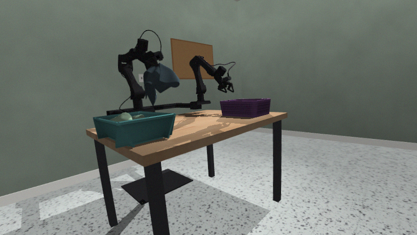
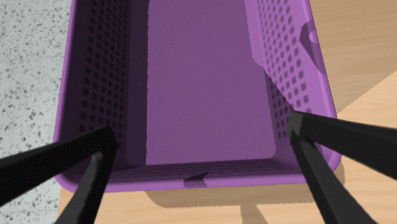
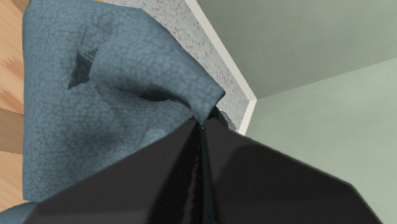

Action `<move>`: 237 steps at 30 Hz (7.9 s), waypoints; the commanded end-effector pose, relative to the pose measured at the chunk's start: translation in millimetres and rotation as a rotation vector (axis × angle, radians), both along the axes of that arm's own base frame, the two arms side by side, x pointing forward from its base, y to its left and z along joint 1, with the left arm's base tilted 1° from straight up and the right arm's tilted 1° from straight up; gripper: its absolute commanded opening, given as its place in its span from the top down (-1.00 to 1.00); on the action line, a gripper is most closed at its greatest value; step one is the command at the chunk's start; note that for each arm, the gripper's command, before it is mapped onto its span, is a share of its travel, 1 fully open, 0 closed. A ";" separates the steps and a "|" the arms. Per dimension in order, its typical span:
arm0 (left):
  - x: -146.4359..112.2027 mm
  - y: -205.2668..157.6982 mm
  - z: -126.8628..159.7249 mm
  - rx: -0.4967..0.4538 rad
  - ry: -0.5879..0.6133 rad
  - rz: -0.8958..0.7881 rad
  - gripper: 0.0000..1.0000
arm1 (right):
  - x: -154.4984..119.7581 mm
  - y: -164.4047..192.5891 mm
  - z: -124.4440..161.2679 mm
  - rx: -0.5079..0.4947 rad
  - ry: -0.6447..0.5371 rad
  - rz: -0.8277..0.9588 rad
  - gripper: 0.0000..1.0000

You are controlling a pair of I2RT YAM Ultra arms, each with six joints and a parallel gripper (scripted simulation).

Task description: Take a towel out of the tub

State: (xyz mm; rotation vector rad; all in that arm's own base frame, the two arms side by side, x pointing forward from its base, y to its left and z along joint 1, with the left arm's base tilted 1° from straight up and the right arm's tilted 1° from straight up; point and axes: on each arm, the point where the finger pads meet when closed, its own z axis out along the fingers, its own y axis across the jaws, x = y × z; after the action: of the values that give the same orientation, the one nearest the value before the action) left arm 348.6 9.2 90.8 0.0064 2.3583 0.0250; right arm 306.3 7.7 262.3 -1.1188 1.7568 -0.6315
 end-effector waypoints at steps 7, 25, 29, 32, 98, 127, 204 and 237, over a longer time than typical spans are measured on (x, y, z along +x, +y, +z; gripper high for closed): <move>2.8 -1.1 5.2 -0.001 -0.016 -0.003 -1.00 | -12.0 23.0 49.4 0.015 -0.096 0.032 0.98; 2.8 -1.1 5.2 -0.001 -0.016 -0.003 -1.00 | -29.7 51.0 69.7 0.041 -0.277 0.224 0.98; 2.8 -1.1 5.2 -0.001 -0.016 -0.003 -1.00 | -34.7 61.3 90.7 0.055 -0.285 0.223 0.98; 2.8 -1.1 5.2 -0.001 -0.016 -0.003 -1.00 | -37.1 67.6 91.9 0.054 -0.262 0.223 0.98; 2.8 -1.1 5.2 -0.001 -0.016 -0.003 -1.00 | -81.5 127.7 171.1 0.153 -0.480 0.431 0.98; 2.8 -1.1 5.2 -0.001 -0.016 -0.003 -1.00 | -131.9 181.3 163.3 0.151 -0.452 0.429 0.98; 2.8 -1.1 5.2 -0.001 -0.016 -0.003 -1.00 | -159.3 199.8 165.9 0.180 -0.449 0.417 0.98; 2.8 -1.1 5.2 -0.001 -0.016 -0.003 -1.00 | -159.3 199.8 165.9 0.180 -0.449 0.417 0.98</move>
State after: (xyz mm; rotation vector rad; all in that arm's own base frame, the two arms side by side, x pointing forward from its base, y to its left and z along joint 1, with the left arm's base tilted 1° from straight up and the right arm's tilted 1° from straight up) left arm 348.6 9.2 90.8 0.0064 2.3583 0.0250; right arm 145.3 217.7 405.2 -1.1500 1.1134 -0.4637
